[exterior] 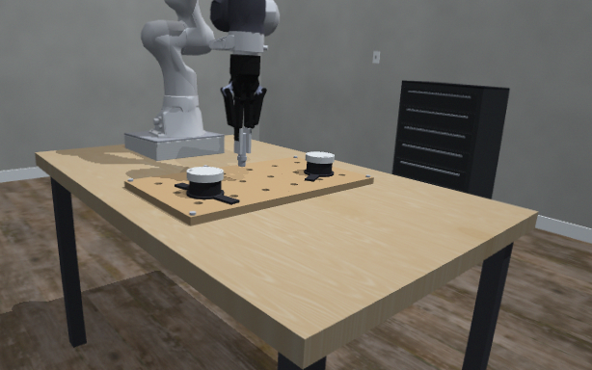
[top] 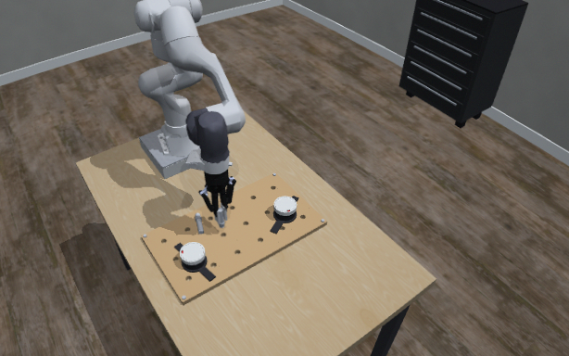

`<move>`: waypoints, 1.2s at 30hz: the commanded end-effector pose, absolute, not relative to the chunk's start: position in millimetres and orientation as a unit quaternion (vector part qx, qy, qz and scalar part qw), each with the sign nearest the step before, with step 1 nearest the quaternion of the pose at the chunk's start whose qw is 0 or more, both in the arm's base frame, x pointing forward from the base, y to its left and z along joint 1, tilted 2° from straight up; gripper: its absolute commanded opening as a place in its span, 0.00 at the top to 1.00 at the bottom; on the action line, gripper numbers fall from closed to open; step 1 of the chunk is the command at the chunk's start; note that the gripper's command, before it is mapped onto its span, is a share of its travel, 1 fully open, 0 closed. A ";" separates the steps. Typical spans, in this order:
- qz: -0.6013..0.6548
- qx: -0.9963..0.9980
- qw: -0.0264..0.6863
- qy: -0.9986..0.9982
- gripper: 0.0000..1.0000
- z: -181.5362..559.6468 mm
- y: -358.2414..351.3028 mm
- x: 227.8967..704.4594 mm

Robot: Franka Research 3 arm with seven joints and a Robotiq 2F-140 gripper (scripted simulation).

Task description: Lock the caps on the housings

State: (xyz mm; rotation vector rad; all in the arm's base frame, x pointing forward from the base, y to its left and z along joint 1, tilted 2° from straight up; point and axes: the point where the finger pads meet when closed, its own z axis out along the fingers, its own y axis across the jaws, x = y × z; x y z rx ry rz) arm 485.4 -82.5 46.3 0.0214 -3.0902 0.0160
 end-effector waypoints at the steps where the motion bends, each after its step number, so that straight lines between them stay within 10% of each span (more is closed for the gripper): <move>1: 0.005 0.008 0.018 -1.000 0.90 43.8 -83.5 490.2; 36: 0.005 0.008 0.018 -1.000 0.90 10.8 -83.9 489.1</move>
